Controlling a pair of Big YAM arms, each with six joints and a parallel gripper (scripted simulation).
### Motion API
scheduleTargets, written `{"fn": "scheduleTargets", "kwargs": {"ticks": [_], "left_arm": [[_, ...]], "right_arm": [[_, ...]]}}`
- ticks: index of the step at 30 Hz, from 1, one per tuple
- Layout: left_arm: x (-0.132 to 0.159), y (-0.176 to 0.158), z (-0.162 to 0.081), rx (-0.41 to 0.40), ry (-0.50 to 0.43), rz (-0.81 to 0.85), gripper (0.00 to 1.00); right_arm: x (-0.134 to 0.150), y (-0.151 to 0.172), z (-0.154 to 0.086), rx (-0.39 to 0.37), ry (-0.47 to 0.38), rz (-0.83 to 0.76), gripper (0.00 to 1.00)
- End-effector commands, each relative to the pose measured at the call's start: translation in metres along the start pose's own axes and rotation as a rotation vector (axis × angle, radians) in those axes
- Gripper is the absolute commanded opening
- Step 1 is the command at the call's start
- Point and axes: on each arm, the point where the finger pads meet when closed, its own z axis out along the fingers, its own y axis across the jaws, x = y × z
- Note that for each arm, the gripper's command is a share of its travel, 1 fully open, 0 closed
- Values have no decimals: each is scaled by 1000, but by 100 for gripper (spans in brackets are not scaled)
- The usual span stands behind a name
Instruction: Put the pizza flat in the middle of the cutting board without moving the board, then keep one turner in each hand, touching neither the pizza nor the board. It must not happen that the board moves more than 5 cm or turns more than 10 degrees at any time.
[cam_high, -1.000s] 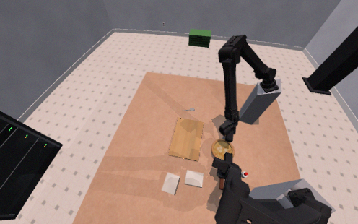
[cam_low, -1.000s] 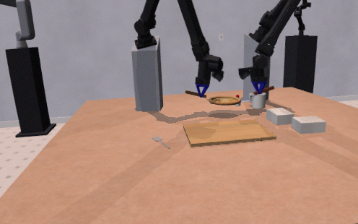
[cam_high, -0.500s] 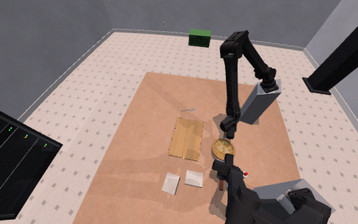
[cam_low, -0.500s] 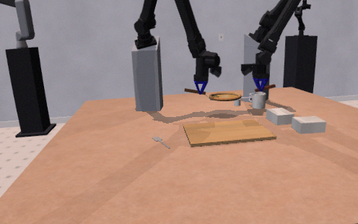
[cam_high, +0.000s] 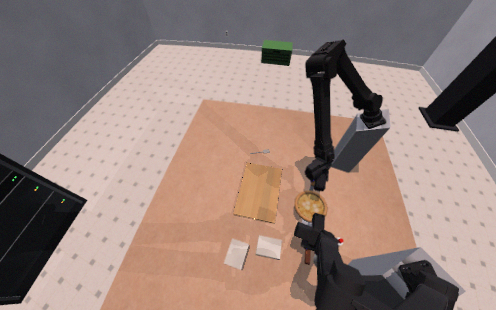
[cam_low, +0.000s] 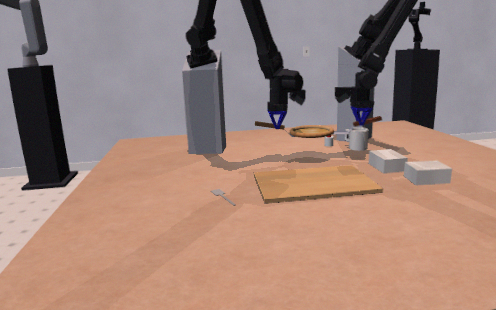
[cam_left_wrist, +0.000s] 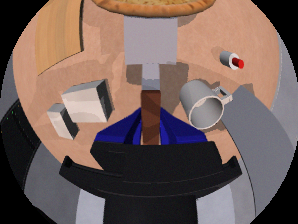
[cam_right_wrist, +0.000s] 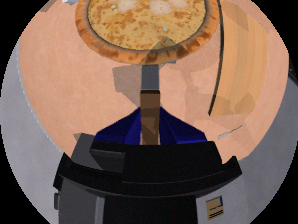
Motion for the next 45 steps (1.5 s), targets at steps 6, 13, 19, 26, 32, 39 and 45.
{"fn": "scheduleTargets", "kwargs": {"ticks": [6,13,19,26,32,39,45], "left_arm": [[3,19,-5,-17,-7,-20,6],[-12,30,-10,-31,-9,-3,6],[-13,38,-9,-20,-5,-6,6],[-26,55,-4,-8,-3,15,6],[-34,71,-4,0,-13,18,6],[-38,90,-4,0,-7,19,6],[-44,112,-5,-4,-8,19,6]], "right_arm": [[-21,-8,-13,18,-39,3,6],[-3,-38,-8,19,-21,-6,6],[-7,-39,-9,11,-25,-12,6],[8,-75,-8,19,-23,2,6],[9,-95,-10,32,-32,9,6],[17,-109,-9,25,-24,3,6],[21,-130,-11,25,-25,5,6]]}}
